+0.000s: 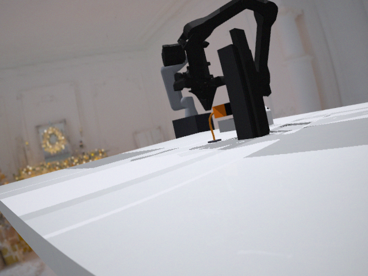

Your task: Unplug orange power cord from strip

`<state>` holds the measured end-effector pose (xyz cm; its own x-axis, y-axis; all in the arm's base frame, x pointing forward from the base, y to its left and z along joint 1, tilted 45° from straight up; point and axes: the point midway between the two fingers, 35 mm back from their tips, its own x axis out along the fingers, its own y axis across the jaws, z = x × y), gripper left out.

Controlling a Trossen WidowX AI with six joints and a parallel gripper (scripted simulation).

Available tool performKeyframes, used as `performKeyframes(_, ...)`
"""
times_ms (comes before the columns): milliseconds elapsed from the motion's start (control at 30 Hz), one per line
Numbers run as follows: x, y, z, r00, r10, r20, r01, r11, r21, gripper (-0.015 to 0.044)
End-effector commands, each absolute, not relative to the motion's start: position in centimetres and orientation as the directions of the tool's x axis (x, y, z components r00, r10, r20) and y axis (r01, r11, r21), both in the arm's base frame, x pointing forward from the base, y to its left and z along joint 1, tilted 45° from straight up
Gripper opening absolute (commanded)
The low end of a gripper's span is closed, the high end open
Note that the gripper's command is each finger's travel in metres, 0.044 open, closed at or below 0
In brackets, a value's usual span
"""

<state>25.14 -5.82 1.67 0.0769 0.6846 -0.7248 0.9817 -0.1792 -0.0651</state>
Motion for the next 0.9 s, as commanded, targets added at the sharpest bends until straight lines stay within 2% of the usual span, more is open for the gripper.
performKeyframes(0,25.5,-5.0,2.1,0.074,0.694,-0.716,0.985,-0.163,-0.056,0.0079)
performKeyframes(100,25.5,-5.0,2.1,0.074,0.694,-0.716,0.985,-0.163,-0.056,0.0157)
performKeyframes(867,25.6,-5.2,3.3,0.071,0.694,-0.717,0.978,-0.190,-0.087,0.0160)
